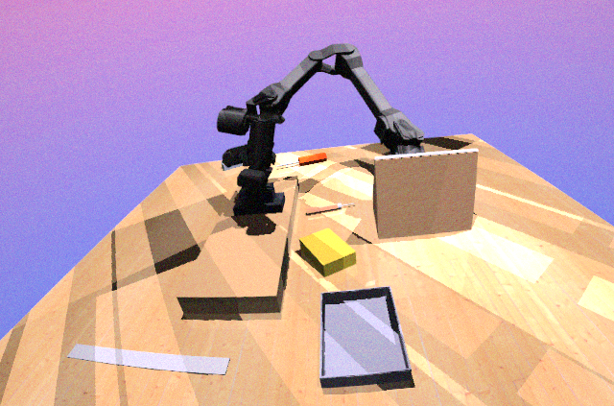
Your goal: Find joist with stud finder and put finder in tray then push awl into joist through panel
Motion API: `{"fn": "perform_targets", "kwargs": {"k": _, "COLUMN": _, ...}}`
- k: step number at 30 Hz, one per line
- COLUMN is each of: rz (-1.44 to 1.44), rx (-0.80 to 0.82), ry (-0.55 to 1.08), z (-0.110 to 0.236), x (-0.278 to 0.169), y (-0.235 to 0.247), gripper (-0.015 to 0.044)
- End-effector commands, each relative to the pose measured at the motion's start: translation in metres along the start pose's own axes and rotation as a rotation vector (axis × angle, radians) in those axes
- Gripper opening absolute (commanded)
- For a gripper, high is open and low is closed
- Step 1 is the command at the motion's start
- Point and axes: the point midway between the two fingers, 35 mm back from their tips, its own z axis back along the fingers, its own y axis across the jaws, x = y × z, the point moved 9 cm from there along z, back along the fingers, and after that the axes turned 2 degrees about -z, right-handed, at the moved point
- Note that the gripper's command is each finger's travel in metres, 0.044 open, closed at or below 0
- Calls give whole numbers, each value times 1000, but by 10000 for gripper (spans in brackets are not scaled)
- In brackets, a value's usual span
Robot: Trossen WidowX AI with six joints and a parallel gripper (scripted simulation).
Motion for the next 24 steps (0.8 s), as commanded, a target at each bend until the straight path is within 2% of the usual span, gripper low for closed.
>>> {"fn": "perform_targets", "kwargs": {"k": 1, "rz": -1, "rx": 4, "ry": 0, "z": 0, "x": 0, "y": 7, "gripper": 0}}
{"fn": "perform_targets", "kwargs": {"k": 24, "rz": -1, "rx": 5, "ry": 0, "z": 0, "x": -2, "y": 40, "gripper": 0}}
